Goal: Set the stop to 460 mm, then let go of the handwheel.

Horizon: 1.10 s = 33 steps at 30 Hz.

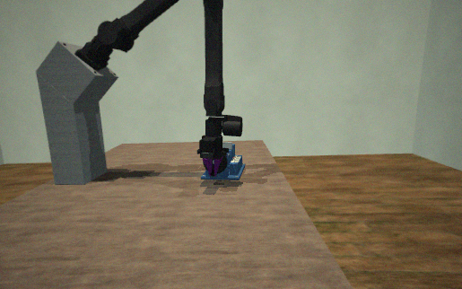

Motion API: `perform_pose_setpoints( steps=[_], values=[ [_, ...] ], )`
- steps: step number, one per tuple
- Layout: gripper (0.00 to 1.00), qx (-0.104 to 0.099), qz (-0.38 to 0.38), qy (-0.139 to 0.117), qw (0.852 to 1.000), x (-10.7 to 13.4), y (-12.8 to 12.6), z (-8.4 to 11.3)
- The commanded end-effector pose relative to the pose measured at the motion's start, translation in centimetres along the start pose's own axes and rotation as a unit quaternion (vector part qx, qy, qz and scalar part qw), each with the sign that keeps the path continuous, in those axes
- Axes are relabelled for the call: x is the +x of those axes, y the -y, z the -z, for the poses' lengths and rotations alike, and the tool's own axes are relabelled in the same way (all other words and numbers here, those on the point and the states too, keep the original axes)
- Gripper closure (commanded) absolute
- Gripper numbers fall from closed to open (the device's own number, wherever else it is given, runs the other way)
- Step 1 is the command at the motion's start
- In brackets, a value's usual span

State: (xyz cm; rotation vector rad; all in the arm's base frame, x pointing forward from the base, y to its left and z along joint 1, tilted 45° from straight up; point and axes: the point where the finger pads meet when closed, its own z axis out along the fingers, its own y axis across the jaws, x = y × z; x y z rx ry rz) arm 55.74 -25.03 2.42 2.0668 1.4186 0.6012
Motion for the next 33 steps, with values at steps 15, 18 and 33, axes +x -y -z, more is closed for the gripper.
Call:
perform_pose_setpoints(
  steps=[15, 18, 33],
  values=[
    [0.94, -0.046, 0.004, -0.001, 0.999, 0.8, -6.2, 1.5],
    [0.94, -0.049, 0.004, -0.001, 0.999, 0.8, -6.9, 2.0],
    [0.94, -0.051, 0.005, -0.001, 0.999, 0.8, -7.8, 2.7]
  ],
)
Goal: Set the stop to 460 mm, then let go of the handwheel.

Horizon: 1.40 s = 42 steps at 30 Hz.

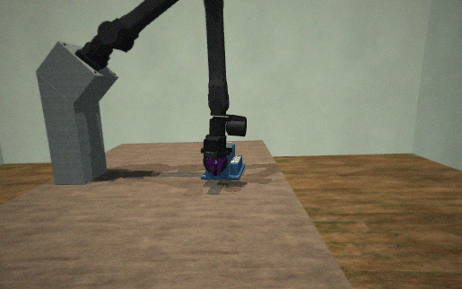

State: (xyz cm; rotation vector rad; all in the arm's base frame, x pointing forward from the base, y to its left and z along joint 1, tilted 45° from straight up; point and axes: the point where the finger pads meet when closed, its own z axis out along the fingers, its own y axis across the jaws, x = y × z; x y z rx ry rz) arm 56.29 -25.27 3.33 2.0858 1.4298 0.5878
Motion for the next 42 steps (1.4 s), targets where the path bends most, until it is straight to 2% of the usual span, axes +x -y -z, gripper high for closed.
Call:
perform_pose_setpoints(
  steps=[1, 6, 8, 13, 22, 23, 31, 33, 36, 42],
  values=[
    [0.94, -0.062, 0.006, -0.001, 0.998, 0.8, -6.7, 2.7],
    [0.94, -0.066, 0.005, -0.001, 0.998, 0.7, -7.1, 3.2],
    [0.94, -0.059, 0.005, 0.000, 0.998, 0.6, -6.8, 3.4],
    [0.94, -0.064, 0.005, 0.000, 0.998, 0.5, -7.1, 3.6],
    [0.94, -0.057, 0.002, 0.002, 0.998, 0.0, -6.7, 4.7],
    [0.94, -0.064, 0.003, 0.002, 0.998, 0.0, -7.1, 5.0],
    [0.94, -0.066, 0.002, 0.003, 0.998, -0.1, -7.2, 5.7],
    [0.94, -0.065, 0.002, 0.004, 0.998, -0.3, -7.0, 6.1],
    [0.94, -0.046, -0.001, 0.005, 0.999, -0.6, -4.8, 6.7],
    [0.94, -0.054, 0.001, 0.004, 0.999, -0.4, -4.5, 8.0]
  ],
)
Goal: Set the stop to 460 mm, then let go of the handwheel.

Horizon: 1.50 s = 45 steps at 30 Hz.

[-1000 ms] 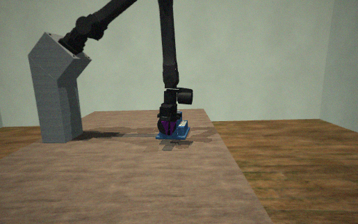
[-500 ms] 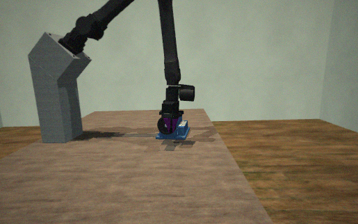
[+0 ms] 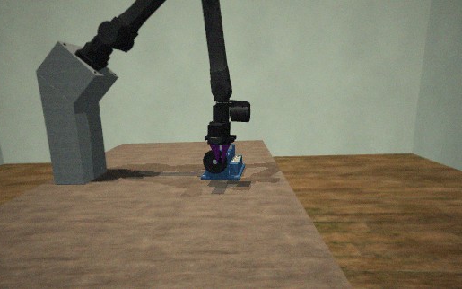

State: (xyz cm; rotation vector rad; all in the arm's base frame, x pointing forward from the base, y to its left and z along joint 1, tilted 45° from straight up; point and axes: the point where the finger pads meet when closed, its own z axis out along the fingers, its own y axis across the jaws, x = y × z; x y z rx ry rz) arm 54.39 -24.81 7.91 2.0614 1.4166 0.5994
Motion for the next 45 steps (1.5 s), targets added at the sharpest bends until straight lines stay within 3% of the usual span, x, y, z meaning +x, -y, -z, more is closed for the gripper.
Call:
perform_pose_setpoints(
  steps=[1, 6, 8, 12, 19, 20, 23, 25, 33, 37, 45],
  values=[
    [0.94, -0.038, -0.001, 0.003, 0.999, -0.4, -2.9, 3.4],
    [0.94, -0.055, 0.001, 0.003, 0.998, -0.3, -4.4, 3.9],
    [0.94, -0.044, -0.001, 0.004, 0.999, -0.5, -2.6, 3.7],
    [0.94, -0.044, 0.000, 0.005, 0.999, -0.7, -0.4, 4.3],
    [0.94, -0.042, 0.001, 0.005, 0.999, -0.6, 1.7, 4.8],
    [0.94, -0.031, -0.001, 0.004, 1.000, -0.6, 2.3, 4.8],
    [0.94, -0.031, -0.001, 0.004, 1.000, -0.6, 2.4, 4.7],
    [0.94, -0.043, 0.000, 0.005, 0.999, -0.6, 2.2, 4.5],
    [0.94, -0.042, 0.000, 0.004, 0.999, -0.5, 4.4, 3.0],
    [0.94, -0.012, -0.004, 0.001, 1.000, -0.4, 7.2, 1.3],
    [0.94, -0.018, -0.002, 0.002, 1.000, -0.5, 7.4, 1.2]
  ],
)
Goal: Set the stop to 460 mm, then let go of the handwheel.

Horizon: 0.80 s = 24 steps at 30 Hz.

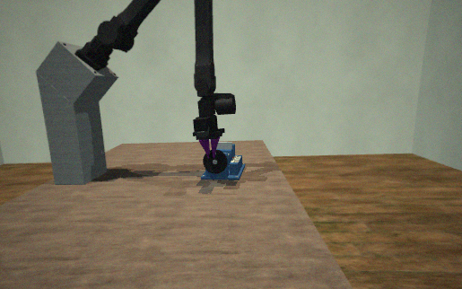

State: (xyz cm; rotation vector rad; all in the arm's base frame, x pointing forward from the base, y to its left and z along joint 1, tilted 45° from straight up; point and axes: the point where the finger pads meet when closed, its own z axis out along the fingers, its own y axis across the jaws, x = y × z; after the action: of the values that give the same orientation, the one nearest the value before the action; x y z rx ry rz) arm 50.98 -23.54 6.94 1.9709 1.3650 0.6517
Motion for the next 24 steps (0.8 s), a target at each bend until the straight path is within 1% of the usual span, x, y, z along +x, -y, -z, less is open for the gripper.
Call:
perform_pose_setpoints(
  steps=[1, 3, 4, 5, 6, 8, 11, 14, 20, 21, 22, 23, 24],
  values=[
    [0.94, 0.037, -0.008, 0.001, 0.999, -0.4, 4.4, -0.1],
    [0.94, 0.037, -0.008, 0.001, 0.999, -0.4, 4.4, -0.1],
    [0.94, 0.041, -0.008, 0.001, 0.999, -0.4, 4.7, -0.1],
    [0.94, 0.035, -0.007, 0.001, 0.999, -0.5, 4.6, -0.2],
    [0.94, 0.034, -0.007, 0.001, 0.999, -0.5, 4.6, -0.2],
    [0.94, 0.043, -0.008, 0.001, 0.999, -0.4, 5.2, -0.1],
    [0.94, 0.042, -0.008, 0.001, 0.999, -0.4, 5.2, -0.1],
    [0.94, 0.035, -0.007, 0.001, 0.999, -0.4, 5.0, -0.2],
    [0.94, 0.034, -0.007, 0.001, 0.999, -0.4, 5.6, -0.5],
    [0.94, 0.044, -0.007, 0.000, 0.999, -0.3, 6.2, -0.6],
    [0.94, 0.043, -0.007, 0.000, 0.999, -0.3, 6.3, -0.6],
    [0.94, 0.034, -0.005, 0.001, 0.999, -0.3, 6.1, -0.7],
    [0.94, 0.035, -0.006, 0.001, 0.999, -0.3, 6.2, -0.7]
  ],
)
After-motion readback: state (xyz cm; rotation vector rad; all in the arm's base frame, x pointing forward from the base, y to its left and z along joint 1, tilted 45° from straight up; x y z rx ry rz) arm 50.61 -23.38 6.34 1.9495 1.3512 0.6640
